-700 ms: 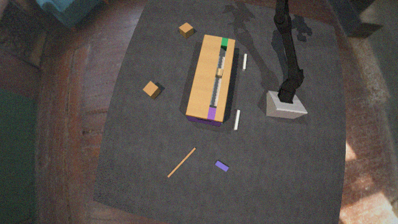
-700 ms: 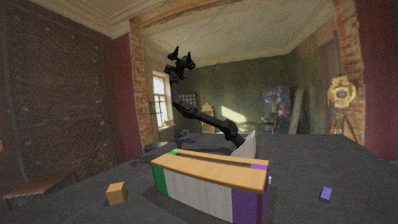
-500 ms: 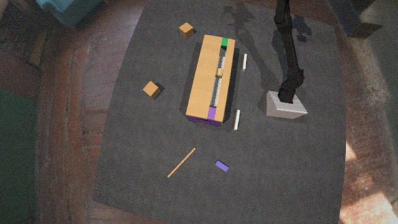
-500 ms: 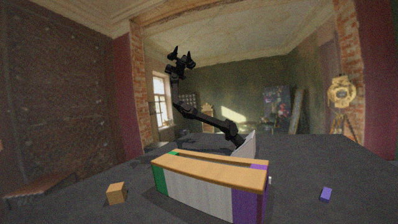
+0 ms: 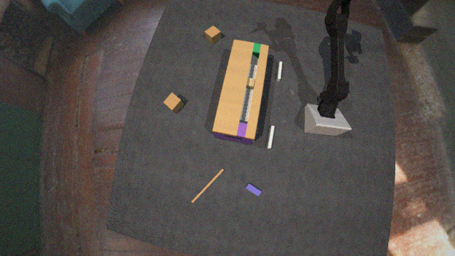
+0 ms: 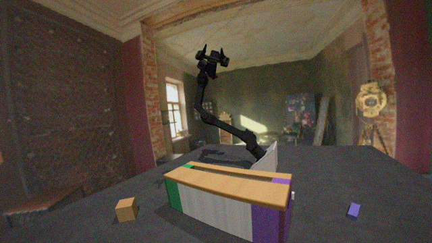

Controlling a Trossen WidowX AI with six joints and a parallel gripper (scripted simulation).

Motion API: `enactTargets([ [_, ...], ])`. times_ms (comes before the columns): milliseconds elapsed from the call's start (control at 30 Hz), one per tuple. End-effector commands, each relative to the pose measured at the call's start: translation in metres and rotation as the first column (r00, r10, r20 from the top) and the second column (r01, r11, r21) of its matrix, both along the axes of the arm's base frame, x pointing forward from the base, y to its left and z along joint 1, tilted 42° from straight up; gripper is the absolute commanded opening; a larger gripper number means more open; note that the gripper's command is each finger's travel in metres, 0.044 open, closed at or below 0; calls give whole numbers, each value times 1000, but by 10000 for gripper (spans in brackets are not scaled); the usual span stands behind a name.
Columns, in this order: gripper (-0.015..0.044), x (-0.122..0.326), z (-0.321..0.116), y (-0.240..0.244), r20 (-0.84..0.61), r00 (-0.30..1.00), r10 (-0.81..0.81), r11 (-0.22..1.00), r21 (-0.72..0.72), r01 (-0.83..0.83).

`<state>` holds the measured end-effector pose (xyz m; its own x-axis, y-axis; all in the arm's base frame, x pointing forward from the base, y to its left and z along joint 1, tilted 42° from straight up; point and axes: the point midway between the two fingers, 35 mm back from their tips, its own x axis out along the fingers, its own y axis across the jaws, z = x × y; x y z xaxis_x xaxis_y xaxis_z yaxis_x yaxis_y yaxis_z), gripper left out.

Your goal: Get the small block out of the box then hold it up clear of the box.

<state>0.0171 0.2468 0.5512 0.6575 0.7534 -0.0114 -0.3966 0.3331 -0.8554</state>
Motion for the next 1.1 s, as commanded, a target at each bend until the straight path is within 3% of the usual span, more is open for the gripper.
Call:
enactTargets([
  [0, 400, 15, -34, 33, -89, 992, -88, 996, -3, 88],
  [267, 400, 52, -90, 70, -265, 935, -237, 969, -2, 245],
  [400, 400, 88, -137, 82, -420, 833, -361, 916, 7, 401],
  [600, 400, 120, -178, 83, -541, 705, -459, 837, 4, 547],
  [1067, 400, 197, -273, 47, -777, 271, -569, 458, -26, 889],
])
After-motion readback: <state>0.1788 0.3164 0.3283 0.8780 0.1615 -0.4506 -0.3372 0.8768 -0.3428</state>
